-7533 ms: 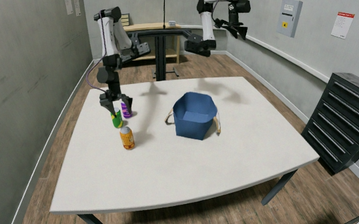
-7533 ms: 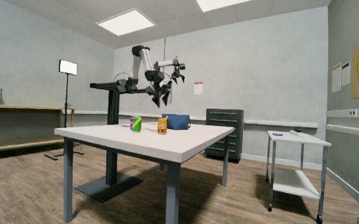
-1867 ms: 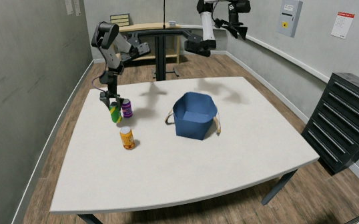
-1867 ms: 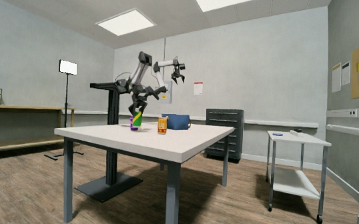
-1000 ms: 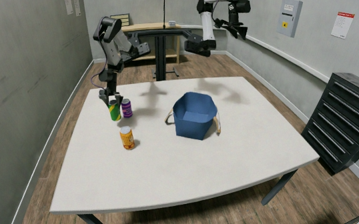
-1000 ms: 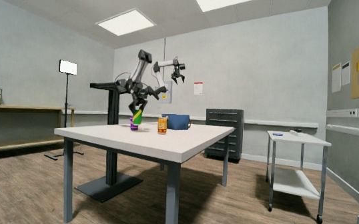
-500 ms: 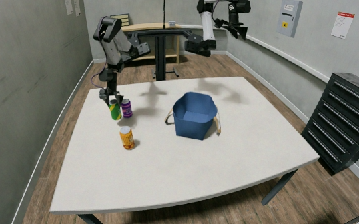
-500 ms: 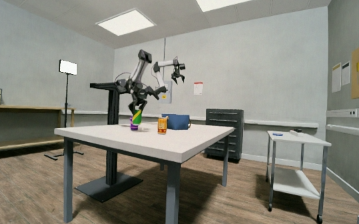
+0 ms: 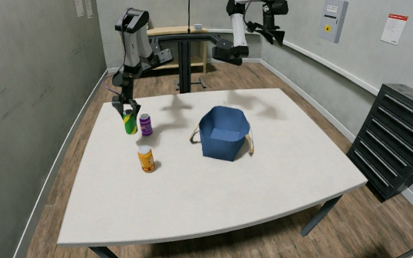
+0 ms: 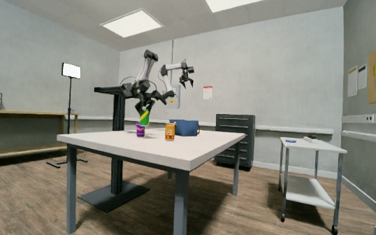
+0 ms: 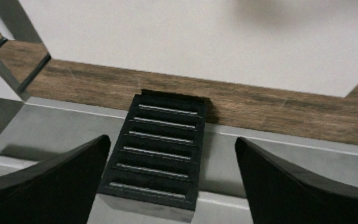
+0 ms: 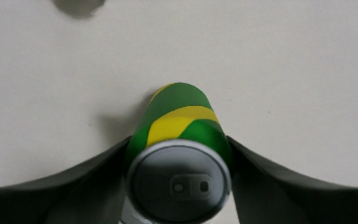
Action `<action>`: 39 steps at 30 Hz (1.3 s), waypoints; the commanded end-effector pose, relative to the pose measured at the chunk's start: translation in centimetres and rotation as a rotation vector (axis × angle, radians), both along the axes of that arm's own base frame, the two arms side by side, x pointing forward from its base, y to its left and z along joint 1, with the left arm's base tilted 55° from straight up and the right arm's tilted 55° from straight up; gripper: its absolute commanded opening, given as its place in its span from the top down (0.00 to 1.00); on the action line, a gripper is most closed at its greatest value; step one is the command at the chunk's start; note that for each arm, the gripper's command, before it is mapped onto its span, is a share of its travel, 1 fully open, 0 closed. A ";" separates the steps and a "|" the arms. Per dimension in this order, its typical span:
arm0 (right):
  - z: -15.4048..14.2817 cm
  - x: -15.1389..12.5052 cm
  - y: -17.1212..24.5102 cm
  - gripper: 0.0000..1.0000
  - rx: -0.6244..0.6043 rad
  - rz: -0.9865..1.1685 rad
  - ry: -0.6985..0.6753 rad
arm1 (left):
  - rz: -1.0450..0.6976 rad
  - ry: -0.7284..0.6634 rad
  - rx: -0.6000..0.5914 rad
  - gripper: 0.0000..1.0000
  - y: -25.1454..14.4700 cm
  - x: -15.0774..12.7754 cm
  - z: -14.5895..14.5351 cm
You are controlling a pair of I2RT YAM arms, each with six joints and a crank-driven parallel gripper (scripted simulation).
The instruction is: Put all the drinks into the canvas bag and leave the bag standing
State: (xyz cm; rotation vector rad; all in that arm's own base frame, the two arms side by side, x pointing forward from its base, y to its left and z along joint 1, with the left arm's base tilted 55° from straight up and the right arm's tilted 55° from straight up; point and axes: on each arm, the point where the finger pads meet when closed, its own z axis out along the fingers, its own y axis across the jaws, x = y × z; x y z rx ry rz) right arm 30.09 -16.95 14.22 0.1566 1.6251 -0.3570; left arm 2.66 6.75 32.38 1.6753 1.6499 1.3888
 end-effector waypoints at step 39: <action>3.7 -4.3 1.9 0.26 0.002 0.017 0.017 | -0.004 -0.048 0.012 0.00 -0.6 -1.4 0.9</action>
